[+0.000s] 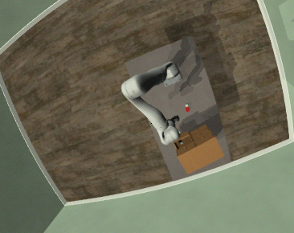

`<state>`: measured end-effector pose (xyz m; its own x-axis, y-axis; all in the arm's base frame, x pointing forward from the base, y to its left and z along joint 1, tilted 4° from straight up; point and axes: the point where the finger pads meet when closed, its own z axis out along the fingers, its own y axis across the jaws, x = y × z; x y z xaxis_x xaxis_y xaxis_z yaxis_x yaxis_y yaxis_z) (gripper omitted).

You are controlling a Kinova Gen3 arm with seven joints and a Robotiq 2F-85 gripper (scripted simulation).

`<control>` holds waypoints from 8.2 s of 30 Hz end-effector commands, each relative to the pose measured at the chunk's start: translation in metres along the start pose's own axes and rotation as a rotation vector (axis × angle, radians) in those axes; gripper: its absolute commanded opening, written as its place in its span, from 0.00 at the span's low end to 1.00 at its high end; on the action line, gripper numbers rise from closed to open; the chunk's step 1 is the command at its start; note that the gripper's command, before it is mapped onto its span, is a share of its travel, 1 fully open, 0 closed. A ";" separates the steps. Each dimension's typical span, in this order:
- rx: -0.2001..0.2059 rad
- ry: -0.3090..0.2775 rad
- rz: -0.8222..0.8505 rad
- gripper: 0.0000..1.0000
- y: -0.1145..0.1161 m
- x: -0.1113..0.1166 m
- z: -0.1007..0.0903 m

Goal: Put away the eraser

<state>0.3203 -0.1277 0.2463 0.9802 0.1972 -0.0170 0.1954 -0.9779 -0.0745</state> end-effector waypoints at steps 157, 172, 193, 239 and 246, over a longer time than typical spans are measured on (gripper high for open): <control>-0.011 0.041 -0.856 1.00 0.041 0.195 -0.003; -0.011 0.041 -0.856 1.00 0.041 0.195 -0.003; -0.011 0.041 -0.856 1.00 0.041 0.195 -0.003; -0.010 0.034 -0.686 1.00 0.041 0.175 -0.023; -0.009 0.031 -0.593 1.00 0.041 0.164 -0.034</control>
<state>0.4934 -0.1332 0.2664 0.6853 0.7260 0.0571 0.7282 -0.6822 -0.0654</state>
